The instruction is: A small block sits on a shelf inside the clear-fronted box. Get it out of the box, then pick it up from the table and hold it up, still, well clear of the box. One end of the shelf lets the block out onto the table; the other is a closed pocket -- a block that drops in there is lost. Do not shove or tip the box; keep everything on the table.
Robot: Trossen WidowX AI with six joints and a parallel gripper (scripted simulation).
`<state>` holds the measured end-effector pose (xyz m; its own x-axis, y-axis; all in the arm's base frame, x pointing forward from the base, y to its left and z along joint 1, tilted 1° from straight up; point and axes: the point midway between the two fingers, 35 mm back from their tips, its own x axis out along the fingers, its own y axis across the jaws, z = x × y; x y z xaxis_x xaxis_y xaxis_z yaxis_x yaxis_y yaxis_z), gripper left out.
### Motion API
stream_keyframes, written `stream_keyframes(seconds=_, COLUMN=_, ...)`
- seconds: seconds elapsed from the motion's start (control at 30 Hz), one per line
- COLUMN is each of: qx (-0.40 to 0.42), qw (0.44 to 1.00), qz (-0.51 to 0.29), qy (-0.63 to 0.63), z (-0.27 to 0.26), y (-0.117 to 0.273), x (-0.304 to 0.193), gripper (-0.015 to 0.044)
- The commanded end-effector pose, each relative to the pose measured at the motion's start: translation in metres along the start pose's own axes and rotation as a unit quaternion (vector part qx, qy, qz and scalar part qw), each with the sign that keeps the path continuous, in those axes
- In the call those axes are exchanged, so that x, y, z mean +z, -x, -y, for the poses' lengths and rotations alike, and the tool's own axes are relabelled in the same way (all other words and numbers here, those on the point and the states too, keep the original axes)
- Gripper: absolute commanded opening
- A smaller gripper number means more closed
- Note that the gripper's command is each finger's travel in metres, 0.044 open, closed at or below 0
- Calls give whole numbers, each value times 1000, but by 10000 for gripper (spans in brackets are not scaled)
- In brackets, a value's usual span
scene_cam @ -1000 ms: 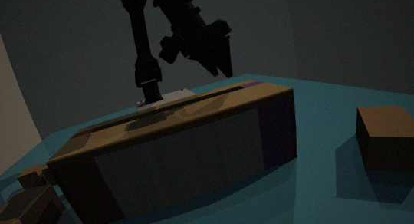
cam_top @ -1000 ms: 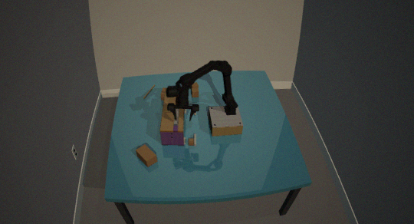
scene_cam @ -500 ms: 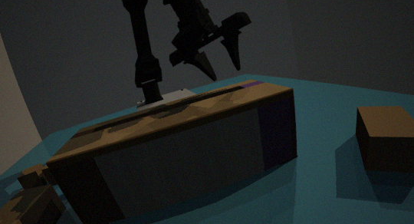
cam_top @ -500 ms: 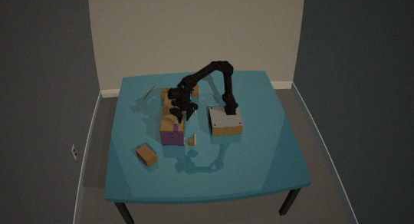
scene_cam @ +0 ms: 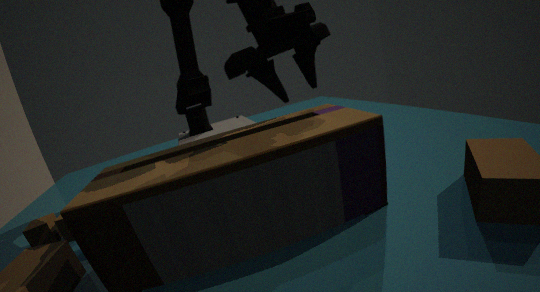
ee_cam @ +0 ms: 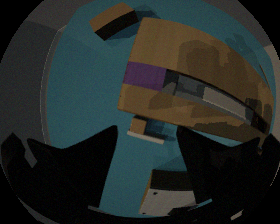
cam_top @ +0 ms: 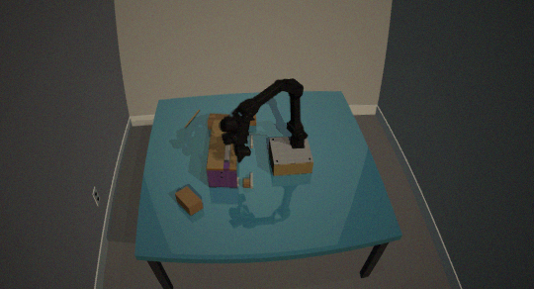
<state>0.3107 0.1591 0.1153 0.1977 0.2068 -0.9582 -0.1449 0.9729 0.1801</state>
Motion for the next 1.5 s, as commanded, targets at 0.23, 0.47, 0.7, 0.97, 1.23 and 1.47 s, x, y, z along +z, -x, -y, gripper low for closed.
stream_keyframes(seconds=0.23, qx=-83, qw=763, qz=-11, qy=641, z=-18, y=0, x=-15, gripper=285)
stream_keyframes(seconds=0.47, qx=-102, qw=599, qz=-31, qy=794, z=-24, y=1, x=-19, gripper=285)
stream_keyframes(seconds=0.7, qx=-116, qw=406, qz=-59, qy=905, z=-31, y=3, x=-22, gripper=285)
stream_keyframes(seconds=0.97, qx=-119, qw=167, qz=-95, qy=974, z=-38, y=5, x=-26, gripper=285)
stream_keyframes(seconds=1.23, qx=-117, qw=83, qz=-107, qy=984, z=-39, y=6, x=-27, gripper=285)
stream_keyframes(seconds=1.47, qx=-117, qw=83, qz=-107, qy=984, z=-39, y=6, x=-27, gripper=285)
